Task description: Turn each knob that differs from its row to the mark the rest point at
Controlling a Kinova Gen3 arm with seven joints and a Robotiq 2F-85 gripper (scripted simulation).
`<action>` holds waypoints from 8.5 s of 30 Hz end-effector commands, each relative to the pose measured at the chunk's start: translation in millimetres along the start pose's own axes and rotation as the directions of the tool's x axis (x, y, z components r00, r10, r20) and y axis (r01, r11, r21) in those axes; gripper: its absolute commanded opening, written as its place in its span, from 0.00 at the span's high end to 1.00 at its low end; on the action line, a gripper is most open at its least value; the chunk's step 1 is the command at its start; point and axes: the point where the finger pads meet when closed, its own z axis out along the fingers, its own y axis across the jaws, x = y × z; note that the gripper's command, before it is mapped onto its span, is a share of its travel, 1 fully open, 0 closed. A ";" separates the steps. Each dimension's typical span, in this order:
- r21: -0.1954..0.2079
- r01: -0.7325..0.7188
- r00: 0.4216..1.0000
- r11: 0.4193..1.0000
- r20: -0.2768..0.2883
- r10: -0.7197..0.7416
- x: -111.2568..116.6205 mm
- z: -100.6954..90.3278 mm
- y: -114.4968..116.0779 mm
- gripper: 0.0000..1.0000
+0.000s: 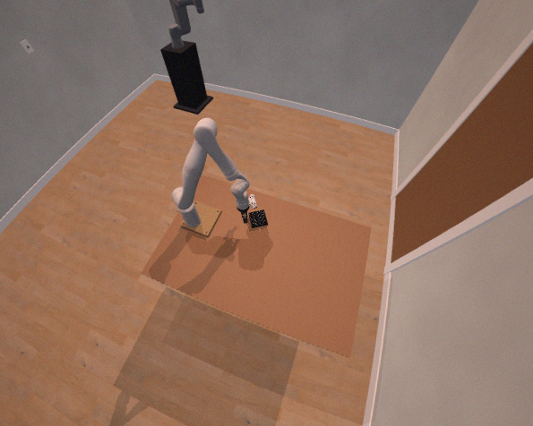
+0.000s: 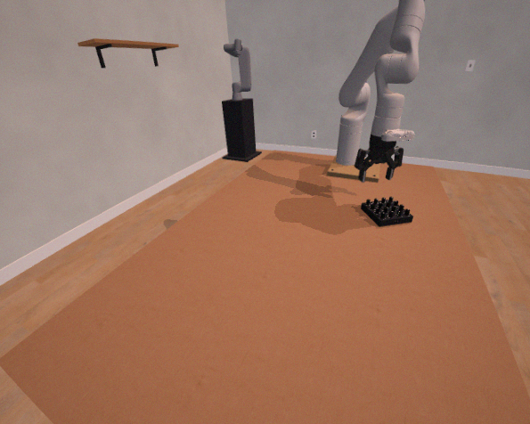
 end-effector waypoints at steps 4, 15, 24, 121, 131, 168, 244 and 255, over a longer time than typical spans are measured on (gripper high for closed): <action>0.000 0.000 1.000 1.000 -0.001 0.000 0.4 -0.3 0.0 0.00; 0.002 0.039 0.999 0.999 -0.001 -0.039 3.5 -0.5 -0.7 0.00; 0.009 0.214 0.977 0.977 0.001 -0.214 17.4 -1.2 -4.1 0.00; -0.002 1.000 0.017 0.017 0.000 -1.000 126.7 -13.6 -15.5 0.81; -0.002 1.000 0.017 0.017 0.000 -1.000 126.8 -4.3 -15.5 0.81; -0.002 1.000 0.017 0.017 0.000 -1.000 127.0 23.3 -15.3 0.81; -0.002 1.000 0.017 0.017 0.000 -1.000 127.0 37.3 -15.3 0.81; -0.002 1.000 0.017 0.017 0.000 -1.000 127.0 37.3 -15.3 0.81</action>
